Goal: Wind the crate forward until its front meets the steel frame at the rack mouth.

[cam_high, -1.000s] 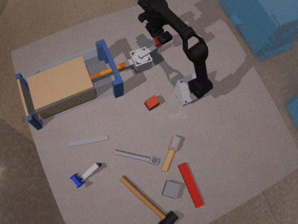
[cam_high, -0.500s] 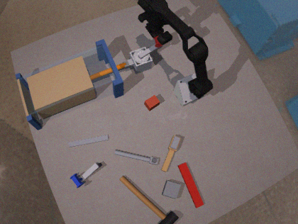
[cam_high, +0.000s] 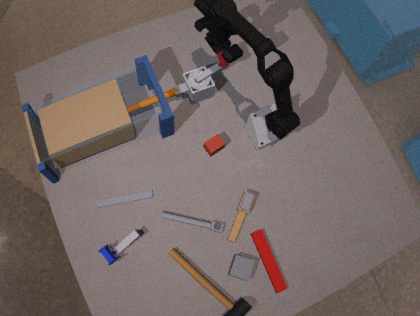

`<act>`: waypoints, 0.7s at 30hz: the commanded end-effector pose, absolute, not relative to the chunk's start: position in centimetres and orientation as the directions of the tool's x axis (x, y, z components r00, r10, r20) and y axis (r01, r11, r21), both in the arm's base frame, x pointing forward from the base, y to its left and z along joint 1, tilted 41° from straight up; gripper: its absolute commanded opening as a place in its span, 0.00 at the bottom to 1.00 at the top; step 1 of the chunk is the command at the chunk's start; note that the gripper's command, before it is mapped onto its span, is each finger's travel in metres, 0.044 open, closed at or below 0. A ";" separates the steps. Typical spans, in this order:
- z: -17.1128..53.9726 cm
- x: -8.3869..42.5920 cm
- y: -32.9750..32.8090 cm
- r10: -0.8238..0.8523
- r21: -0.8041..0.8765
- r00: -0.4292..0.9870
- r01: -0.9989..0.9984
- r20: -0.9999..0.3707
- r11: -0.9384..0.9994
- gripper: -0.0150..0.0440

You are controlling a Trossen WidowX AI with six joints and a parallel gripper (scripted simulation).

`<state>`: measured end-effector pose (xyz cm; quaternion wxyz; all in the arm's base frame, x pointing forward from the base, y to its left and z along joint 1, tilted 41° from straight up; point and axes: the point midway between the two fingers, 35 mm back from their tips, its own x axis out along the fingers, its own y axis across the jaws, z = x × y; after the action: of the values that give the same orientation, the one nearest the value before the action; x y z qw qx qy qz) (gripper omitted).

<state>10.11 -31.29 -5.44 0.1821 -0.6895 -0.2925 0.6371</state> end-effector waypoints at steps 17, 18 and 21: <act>-6.1 9.1 -31.3 0.540 -0.480 -0.016 0.481 -0.841 -0.733 0.48; -6.3 8.9 -31.2 0.511 -0.434 -0.026 0.563 -0.859 -0.703 0.52; -6.8 8.0 -31.1 0.417 -0.302 -0.054 0.774 -0.907 -0.556 0.65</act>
<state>9.28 -31.55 -6.15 0.0248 -0.7028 -0.3595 0.6134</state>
